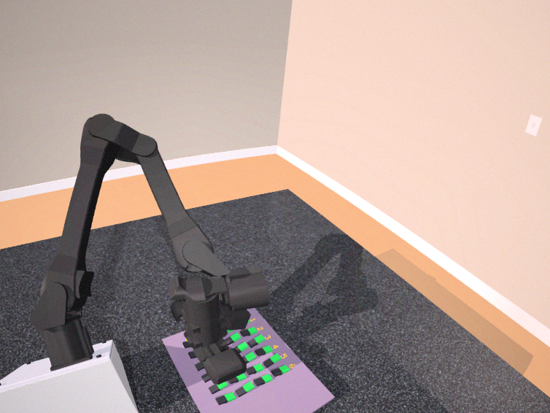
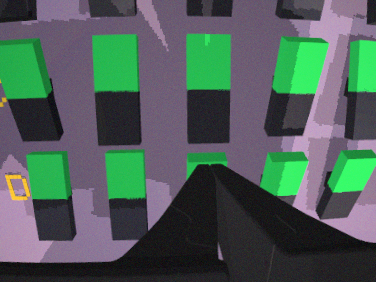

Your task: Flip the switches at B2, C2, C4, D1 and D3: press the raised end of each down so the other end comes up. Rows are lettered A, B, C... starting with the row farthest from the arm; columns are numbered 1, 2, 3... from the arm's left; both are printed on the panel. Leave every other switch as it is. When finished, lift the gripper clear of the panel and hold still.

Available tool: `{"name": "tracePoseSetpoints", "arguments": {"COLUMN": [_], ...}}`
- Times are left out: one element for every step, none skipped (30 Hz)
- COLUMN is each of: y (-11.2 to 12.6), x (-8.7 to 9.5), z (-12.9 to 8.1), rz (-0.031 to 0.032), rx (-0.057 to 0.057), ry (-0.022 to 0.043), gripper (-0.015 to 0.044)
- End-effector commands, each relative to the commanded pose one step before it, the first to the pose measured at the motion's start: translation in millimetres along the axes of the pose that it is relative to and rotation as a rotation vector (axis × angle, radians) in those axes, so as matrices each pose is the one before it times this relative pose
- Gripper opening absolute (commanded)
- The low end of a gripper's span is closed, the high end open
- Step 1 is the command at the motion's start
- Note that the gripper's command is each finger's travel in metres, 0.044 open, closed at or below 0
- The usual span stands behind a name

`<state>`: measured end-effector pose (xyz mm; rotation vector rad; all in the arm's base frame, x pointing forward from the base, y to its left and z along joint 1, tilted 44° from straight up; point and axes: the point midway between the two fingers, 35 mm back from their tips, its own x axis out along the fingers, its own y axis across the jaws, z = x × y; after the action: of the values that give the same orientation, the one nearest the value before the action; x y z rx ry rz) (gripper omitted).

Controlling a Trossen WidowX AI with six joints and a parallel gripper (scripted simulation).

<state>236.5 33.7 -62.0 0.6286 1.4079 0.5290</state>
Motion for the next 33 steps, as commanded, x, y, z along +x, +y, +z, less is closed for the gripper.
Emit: {"name": "tracePoseSetpoints", "arguments": {"y": [0.44, 0.00, 0.00, 0.00, 0.00, 0.00, 0.00, 0.00, 0.00, 0.00, 0.00, 0.00, 0.00, 0.00, 0.00, 0.00, 0.00, 0.00, 0.00, 0.00, -0.55, -0.67, -0.76, -0.28, 0.36, 0.50, 0.22, 0.00, 0.00, 0.00, -0.45, -1.36, -2.29], "x": [2.03, 0.13, 0.13, 0.13, 0.13, 0.13, 0.13, 0.13, 0.13, 0.13, 0.13, 0.13, 0.13, 0.13, 0.13, 0.13, 0.13, 0.13, 0.13, 0.13, -4.31, -7.84, -13.27, -16.43, -13.65, -8.24, -2.75, 0.00, 0.00, 0.00, -0.31, -0.91, -1.41], "z": [-1.07, 0.00, 0.00, 0.00, 0.00, 0.00, 0.00, 0.00, 0.00, 0.00, 0.00, 0.00, 0.00, 0.00, 0.00, 0.00, 0.00, 0.00, 0.00, 0.00, 1.35, 0.49, 0.26, -0.63, -1.26, -1.06, -0.40, 0.00, 0.00, 0.00, 1.71, 5.12, 8.48], "rz": [0.00554, 0.00001, 0.00001, 0.00001, 0.00001, 0.00001, 0.00001, 0.00001, 0.00001, 0.00001, 0.00001, 0.00001, 0.00001, 0.00001, 0.00001, 0.00001, 0.00001, 0.00001, 0.00001, 0.00001, -0.00593, -0.00101, -0.00084, 0.00043, 0.00156, 0.00146, 0.00057, 0.00000, 0.00000, 0.00000, -0.00004, -0.00011, -0.00018], "rx": [0.0054, 0.0000, 0.0000, 0.0000, 0.0000, 0.0000, 0.0000, 0.0000, 0.0000, 0.0000, 0.0000, 0.0000, 0.0000, 0.0000, 0.0000, 0.0000, 0.0000, 0.0000, 0.0000, 0.0000, -0.0061, 0.0009, 0.0015, 0.0017, 0.0012, 0.0007, 0.0002, 0.0000, 0.0000, 0.0000, -0.0001, -0.0002, -0.0004], "ry": [0.00420, 0.00000, 0.00000, 0.00000, 0.00000, 0.00000, 0.00000, 0.00000, 0.00000, 0.00000, 0.00000, 0.00000, 0.00000, 0.00000, 0.00000, 0.00000, 0.00000, 0.00000, 0.00000, 0.00000, -0.00494, -0.00283, -0.00458, -0.00547, -0.00451, -0.00275, -0.00093, 0.00000, 0.00000, 0.00000, -0.00008, -0.00025, -0.00041], "gripper": [0.0000, 0.0000, 0.0000, 0.0000, 0.0000, 0.0000, 0.0000, 0.0000, 0.0000, 0.0000, 0.0000, 0.0000, 0.0000, 0.0000, 0.0000, 0.0000, 0.0000, 0.0000, 0.0000, 0.0000, 0.0000, 0.0000, 0.0000, 0.0000, 0.0000, 0.0000, 0.0000, 0.0000, 0.0000, 0.0000, 0.0000, 0.0000, 0.0000]}}
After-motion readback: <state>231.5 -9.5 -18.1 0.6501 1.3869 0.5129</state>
